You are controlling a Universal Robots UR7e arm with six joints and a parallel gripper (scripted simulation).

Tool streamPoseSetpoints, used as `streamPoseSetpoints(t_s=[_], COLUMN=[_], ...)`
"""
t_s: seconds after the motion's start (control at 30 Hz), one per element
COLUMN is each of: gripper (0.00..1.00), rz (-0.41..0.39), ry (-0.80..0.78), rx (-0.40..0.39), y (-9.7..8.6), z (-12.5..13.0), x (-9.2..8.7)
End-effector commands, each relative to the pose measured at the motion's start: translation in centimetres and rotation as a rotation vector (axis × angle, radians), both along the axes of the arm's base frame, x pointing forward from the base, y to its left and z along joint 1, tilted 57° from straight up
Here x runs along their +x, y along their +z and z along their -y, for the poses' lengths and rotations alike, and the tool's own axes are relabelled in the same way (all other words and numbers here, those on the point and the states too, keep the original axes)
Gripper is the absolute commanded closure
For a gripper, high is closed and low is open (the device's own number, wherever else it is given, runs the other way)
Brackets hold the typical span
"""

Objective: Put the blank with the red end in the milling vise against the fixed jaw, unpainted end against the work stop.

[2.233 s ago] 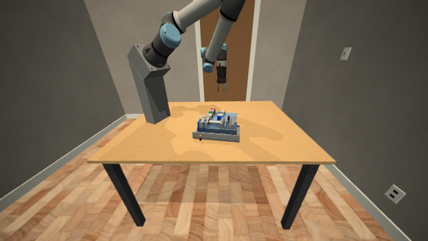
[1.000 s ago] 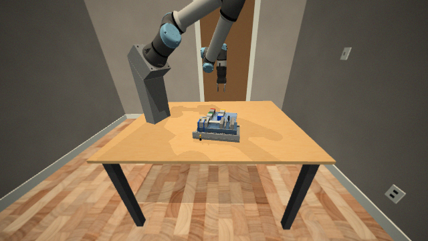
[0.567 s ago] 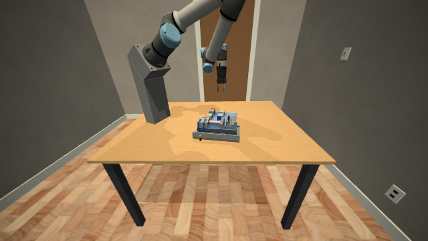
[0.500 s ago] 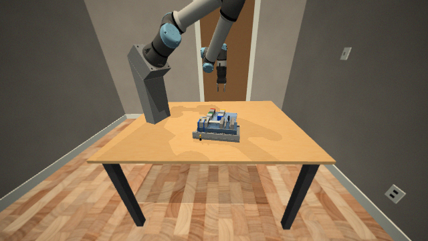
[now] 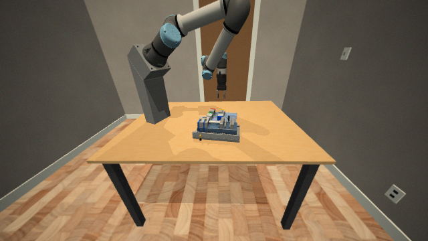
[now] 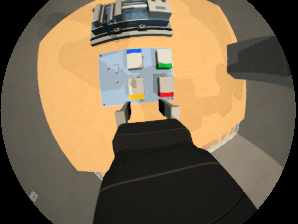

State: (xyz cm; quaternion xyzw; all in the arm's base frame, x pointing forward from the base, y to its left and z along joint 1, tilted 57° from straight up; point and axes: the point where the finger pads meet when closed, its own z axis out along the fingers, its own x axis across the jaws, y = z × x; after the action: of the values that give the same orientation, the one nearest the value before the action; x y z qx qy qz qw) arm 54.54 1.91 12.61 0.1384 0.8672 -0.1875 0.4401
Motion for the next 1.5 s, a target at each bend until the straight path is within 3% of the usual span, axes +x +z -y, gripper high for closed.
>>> streamPoseSetpoints(t_s=[0.0,0.23,1.47], gripper=[0.0,0.0,0.0], rz=[0.002,0.002,0.002], ry=[0.001,0.002,0.002], rx=[0.0,0.0,0.0], y=[-0.1,-1.0,-0.9], z=[0.1,-0.9,-0.8], x=[0.3,0.4,0.4])
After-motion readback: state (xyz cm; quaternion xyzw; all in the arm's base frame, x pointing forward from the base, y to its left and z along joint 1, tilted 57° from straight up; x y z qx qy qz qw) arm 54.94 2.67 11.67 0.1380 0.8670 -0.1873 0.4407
